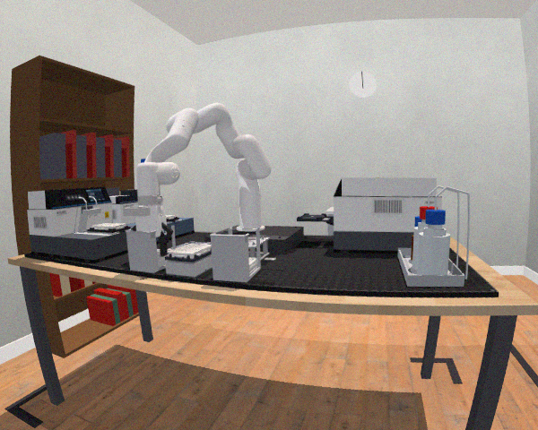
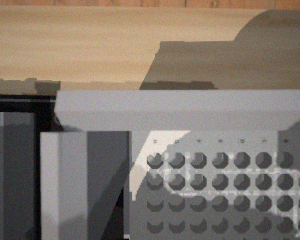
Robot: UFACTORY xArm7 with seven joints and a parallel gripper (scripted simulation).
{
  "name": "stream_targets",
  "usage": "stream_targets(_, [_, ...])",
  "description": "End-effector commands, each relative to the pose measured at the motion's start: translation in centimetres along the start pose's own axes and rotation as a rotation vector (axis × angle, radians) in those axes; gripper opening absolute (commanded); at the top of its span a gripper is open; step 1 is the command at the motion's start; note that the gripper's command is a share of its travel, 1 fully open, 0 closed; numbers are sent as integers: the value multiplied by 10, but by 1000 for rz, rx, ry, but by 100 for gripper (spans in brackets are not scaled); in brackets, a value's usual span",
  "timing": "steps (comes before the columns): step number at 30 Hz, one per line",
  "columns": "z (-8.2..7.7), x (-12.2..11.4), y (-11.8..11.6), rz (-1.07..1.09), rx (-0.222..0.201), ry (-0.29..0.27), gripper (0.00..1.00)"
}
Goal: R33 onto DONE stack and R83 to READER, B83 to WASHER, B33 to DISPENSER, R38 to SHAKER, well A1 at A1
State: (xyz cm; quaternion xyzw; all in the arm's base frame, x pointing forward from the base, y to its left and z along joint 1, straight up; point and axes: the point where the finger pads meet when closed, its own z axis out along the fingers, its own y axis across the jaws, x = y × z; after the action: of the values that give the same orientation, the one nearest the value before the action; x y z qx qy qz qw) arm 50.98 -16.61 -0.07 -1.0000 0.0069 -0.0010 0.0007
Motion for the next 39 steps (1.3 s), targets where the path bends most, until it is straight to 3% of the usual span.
stream_targets(1, [0, 2, 0, 0, -2, 4, 0])
stream_targets(38, [8, 2, 0, 0, -2, 4, 0])
stream_targets(39, [8, 2, 0, 0, -2, 4, 100])
